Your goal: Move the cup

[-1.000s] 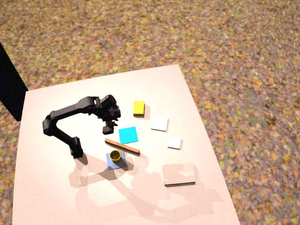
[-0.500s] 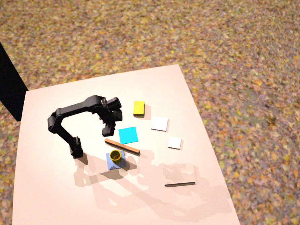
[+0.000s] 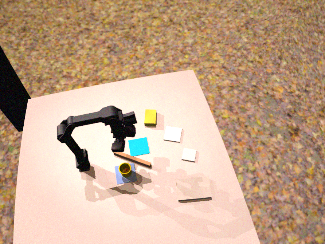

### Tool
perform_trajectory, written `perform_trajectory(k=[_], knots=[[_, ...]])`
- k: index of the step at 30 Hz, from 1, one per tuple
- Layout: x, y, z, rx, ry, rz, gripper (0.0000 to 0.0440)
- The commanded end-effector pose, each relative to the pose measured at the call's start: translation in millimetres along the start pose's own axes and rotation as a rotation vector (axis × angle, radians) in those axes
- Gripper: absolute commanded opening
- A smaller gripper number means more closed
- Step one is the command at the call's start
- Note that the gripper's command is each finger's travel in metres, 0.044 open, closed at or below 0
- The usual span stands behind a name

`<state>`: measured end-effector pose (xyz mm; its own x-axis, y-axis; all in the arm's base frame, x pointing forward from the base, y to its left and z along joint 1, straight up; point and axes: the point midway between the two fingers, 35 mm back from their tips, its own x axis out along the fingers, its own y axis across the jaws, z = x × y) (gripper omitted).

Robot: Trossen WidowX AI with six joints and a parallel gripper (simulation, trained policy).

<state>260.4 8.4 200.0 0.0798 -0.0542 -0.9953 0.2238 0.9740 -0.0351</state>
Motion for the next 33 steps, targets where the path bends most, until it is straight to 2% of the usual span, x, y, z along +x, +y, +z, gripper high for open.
perform_trajectory(k=[1, 33], knots=[[5.6, -6.2, 0.1, 0.004, 0.037, -0.020, 0.0147], [63.2, -45.4, -3.3, 0.027, 0.183, -0.073, 0.0181]])
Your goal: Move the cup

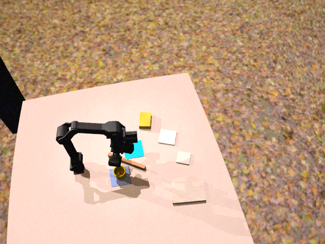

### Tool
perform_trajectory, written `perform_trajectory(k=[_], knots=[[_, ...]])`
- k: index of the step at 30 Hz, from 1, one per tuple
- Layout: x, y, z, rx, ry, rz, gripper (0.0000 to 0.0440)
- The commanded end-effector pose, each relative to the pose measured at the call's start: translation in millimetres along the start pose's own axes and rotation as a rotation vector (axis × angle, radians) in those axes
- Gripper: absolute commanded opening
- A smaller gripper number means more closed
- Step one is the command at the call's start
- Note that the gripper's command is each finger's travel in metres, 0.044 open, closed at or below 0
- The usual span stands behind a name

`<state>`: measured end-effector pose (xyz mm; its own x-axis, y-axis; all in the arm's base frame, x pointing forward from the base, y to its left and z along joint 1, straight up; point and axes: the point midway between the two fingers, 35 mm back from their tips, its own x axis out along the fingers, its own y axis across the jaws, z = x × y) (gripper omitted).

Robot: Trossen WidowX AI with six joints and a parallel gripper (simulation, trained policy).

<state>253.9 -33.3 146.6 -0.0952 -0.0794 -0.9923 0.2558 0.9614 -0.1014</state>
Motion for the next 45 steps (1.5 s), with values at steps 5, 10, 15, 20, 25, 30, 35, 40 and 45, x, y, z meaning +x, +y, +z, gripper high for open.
perform_trajectory(k=[5, 10, 15, 20, 25, 30, 35, 40, 45], knots=[[19.6, -10.1, 1.2, -0.021, 0.035, -0.010, 0.0185], [31.1, -15.1, 2.1, -0.043, 0.048, -0.010, 0.0188], [43.4, -19.3, 2.9, -0.073, 0.060, -0.008, 0.0189], [57.2, -22.3, 3.3, -0.115, 0.071, -0.005, 0.0191], [72.9, -23.9, 3.0, -0.170, 0.083, 0.001, 0.0193], [88.1, -23.5, 2.3, -0.239, 0.091, 0.013, 0.0190], [96.8, -24.2, 2.8, -0.320, 0.088, 0.016, 0.0086], [98.4, -25.1, 5.1, -0.388, 0.082, 0.015, 0.0000], [91.7, -24.9, 11.6, -0.439, 0.054, 0.020, 0.0005]])
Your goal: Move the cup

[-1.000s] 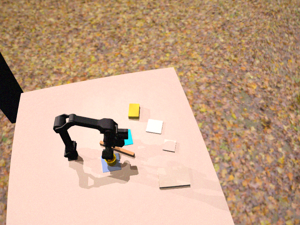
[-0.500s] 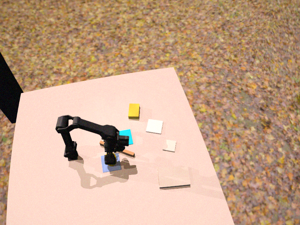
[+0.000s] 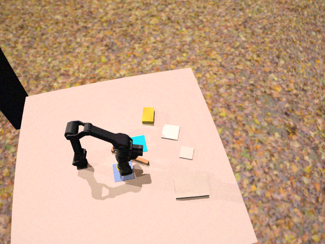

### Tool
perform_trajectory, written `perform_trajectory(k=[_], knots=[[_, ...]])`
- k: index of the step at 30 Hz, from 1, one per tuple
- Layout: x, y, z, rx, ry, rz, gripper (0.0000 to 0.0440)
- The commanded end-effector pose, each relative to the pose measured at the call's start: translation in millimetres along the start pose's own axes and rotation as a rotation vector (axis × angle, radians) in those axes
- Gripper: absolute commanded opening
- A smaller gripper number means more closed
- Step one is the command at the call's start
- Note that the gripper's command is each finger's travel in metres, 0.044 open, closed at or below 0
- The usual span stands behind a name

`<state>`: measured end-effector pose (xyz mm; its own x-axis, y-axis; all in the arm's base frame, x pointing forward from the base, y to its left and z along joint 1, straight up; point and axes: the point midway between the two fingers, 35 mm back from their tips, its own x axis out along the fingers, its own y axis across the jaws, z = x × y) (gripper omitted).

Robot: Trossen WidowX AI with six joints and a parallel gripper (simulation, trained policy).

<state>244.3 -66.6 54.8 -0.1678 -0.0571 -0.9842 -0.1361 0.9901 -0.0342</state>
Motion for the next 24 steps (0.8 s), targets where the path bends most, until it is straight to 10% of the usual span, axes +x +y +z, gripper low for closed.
perform_trajectory(k=[1, 24], knots=[[-5.1, -2.2, 6.0, -0.048, -0.026, -0.004, 0.0006], [-63.5, 11.4, 39.6, -0.189, -0.155, -0.038, 0.0007]])
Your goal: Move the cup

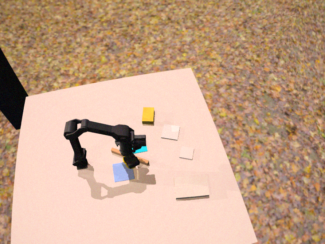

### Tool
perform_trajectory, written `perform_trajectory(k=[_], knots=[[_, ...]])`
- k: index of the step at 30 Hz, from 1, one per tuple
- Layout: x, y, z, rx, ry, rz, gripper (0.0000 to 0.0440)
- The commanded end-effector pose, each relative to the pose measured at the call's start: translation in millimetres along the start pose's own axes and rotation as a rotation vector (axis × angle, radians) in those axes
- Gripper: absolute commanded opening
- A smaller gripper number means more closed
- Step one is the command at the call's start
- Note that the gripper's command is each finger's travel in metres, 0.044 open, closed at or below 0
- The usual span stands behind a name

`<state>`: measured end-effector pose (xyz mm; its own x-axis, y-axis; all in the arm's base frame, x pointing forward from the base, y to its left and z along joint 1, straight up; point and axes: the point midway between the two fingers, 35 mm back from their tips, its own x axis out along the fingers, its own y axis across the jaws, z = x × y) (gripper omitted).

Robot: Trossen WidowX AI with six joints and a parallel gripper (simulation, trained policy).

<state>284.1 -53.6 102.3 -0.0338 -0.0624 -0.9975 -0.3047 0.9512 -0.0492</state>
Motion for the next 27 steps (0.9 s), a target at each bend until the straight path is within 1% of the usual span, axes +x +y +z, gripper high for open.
perform_trajectory(k=[1, 14, 27], knots=[[-10.4, 5.1, 12.2, -0.022, -0.030, -0.007, 0.0006], [-28.3, 30.2, 54.0, -0.072, -0.123, -0.033, 0.0000], [-28.8, 70.8, 90.1, -0.116, -0.194, -0.040, 0.0000]])
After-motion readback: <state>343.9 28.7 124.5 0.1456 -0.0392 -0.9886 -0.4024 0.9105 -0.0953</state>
